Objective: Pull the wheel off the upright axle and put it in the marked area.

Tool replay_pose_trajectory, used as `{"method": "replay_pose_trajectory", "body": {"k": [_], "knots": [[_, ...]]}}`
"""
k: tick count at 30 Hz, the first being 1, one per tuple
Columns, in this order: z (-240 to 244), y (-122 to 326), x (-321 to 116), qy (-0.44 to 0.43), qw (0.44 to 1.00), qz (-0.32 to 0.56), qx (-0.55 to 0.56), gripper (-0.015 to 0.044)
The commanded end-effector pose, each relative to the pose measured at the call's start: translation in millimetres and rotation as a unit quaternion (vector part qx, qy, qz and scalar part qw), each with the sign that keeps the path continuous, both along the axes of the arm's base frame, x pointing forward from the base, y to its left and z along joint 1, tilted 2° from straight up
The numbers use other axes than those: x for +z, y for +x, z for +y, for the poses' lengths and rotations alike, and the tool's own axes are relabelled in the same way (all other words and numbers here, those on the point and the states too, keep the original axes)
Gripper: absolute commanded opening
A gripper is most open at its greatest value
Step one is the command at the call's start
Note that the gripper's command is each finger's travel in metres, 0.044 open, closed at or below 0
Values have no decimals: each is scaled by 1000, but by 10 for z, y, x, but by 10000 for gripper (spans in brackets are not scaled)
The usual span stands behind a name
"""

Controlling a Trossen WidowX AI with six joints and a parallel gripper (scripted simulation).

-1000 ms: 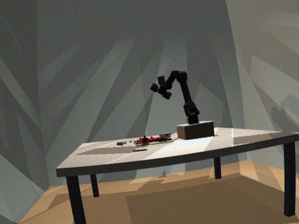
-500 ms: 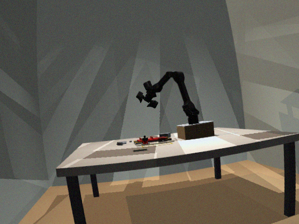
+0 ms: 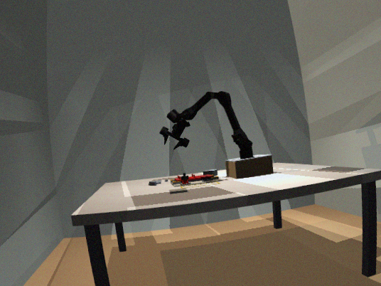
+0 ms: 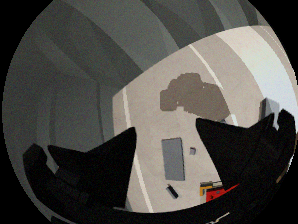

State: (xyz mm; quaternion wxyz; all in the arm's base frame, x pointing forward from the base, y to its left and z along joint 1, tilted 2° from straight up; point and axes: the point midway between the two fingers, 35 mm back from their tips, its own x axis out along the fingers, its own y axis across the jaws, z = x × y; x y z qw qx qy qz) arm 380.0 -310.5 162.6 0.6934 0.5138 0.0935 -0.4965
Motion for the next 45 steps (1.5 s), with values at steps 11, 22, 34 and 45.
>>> {"method": "replay_pose_trajectory", "body": {"k": [11, 22, 34, 45], "knots": [[1809, 366, -615, 179, 974, 100, 97, 300], [3180, -10, -895, 267, 926, 233, 132, 300], [3581, -232, -941, 281, 907, 283, 133, 300], [3642, -175, -1092, 281, 907, 283, 133, 300]]}}
